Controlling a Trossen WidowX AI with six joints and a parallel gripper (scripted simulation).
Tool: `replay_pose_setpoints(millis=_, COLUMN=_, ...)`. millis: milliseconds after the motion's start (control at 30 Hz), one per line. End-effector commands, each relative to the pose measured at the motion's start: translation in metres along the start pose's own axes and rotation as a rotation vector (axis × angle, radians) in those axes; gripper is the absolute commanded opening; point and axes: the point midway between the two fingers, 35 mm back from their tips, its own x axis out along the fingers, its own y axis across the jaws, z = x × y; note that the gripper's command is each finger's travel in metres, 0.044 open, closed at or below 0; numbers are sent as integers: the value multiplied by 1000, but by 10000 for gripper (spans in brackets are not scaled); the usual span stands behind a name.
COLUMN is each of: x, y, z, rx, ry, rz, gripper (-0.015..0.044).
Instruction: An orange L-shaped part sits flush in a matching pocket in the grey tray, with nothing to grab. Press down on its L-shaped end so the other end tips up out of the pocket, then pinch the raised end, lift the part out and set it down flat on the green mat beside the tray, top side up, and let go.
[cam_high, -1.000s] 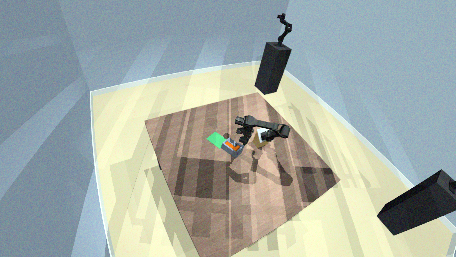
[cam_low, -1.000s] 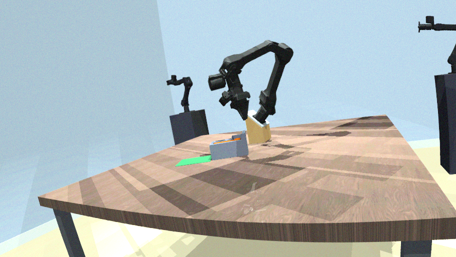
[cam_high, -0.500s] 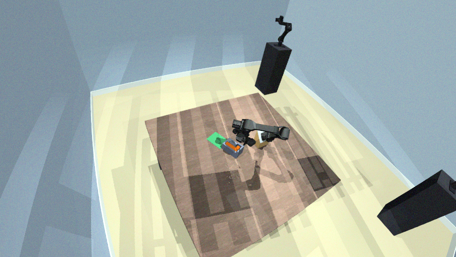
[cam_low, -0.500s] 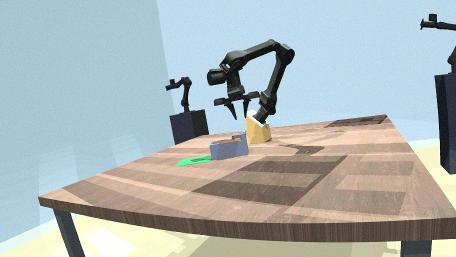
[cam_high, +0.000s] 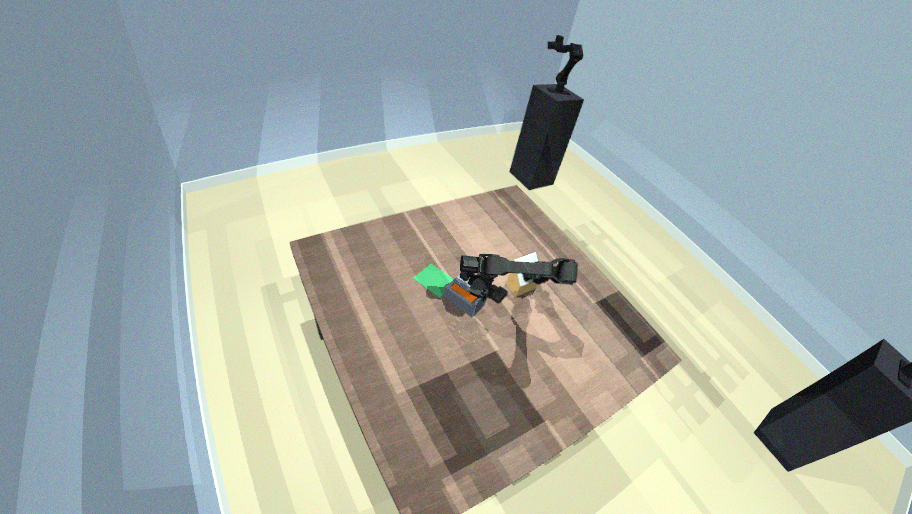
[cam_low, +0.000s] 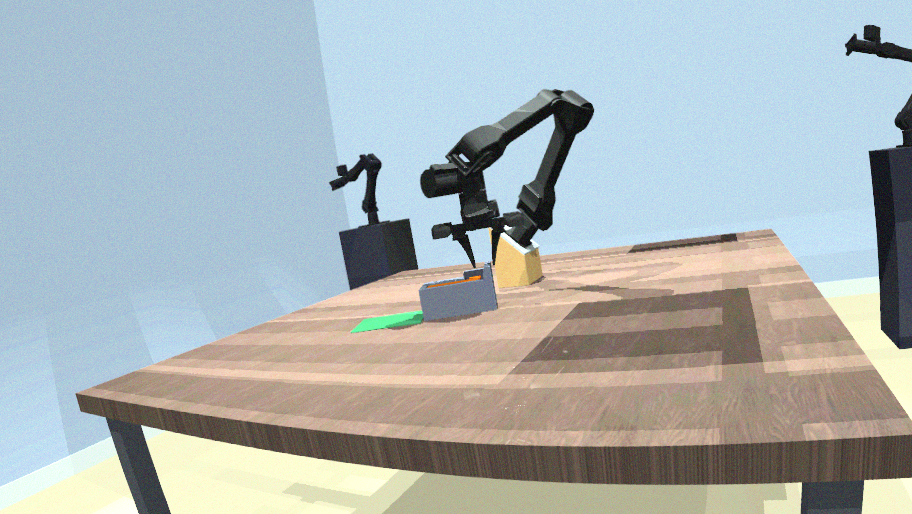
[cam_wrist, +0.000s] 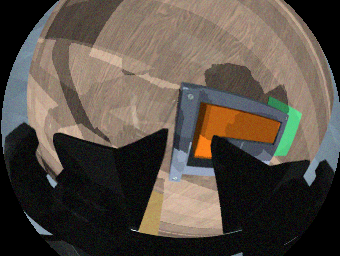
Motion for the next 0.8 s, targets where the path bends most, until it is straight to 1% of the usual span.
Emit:
replay_pose_setpoints(millis=0, x=15, y=2, z=-3, rx=9, ry=1, rz=10, gripper=180)
replay_pose_setpoints(millis=200, x=18, y=2, z=-3, rx=9, ry=1, rz=10, gripper=180)
replay_pose_setpoints(millis=767, x=45, y=2, z=-3, rx=9, ry=0, rz=11, gripper=180)
